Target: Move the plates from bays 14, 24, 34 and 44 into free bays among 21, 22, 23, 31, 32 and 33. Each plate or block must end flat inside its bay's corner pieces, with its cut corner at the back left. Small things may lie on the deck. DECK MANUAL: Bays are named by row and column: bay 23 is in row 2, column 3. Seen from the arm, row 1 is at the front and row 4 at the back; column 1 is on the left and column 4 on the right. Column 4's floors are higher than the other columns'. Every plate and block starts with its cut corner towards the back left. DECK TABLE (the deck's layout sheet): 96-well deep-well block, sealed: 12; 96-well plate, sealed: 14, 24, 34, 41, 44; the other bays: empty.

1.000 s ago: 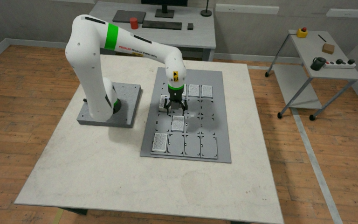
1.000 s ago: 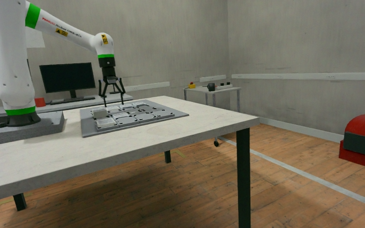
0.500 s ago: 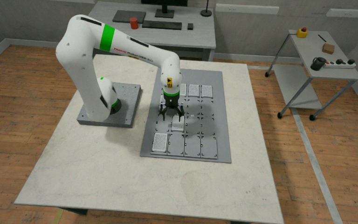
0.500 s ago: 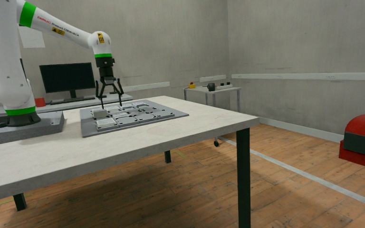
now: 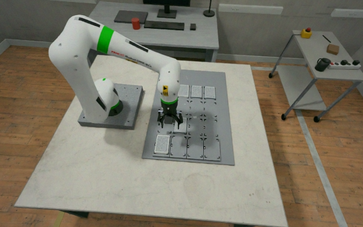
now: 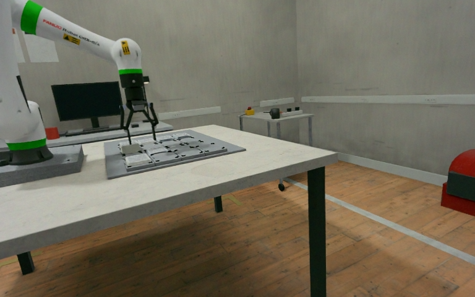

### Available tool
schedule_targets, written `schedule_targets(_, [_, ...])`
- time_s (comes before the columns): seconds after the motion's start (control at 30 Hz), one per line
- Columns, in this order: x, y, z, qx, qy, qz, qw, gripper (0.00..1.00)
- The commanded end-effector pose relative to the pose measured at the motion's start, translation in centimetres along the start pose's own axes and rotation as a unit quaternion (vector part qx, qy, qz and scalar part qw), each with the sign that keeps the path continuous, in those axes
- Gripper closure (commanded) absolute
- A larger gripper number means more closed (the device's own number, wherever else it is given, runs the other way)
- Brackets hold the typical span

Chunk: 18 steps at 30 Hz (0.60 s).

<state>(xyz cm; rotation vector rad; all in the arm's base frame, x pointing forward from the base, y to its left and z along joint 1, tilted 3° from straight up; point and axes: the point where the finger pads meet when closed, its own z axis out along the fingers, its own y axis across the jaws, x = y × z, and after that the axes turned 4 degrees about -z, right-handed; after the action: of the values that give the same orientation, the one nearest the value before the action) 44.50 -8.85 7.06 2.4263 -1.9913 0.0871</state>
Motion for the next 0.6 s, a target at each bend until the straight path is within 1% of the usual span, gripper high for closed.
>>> schedule_targets(0.0, [1.1,0.5,-0.1,0.001,0.000,0.000,1.000,0.30])
schedule_targets(0.1, [1.4,0.7,-0.1,0.001,0.000,0.000,1.000,0.30])
schedule_targets(0.57, [6.4,3.3,-0.1,0.001,0.000,0.000,1.000,0.30])
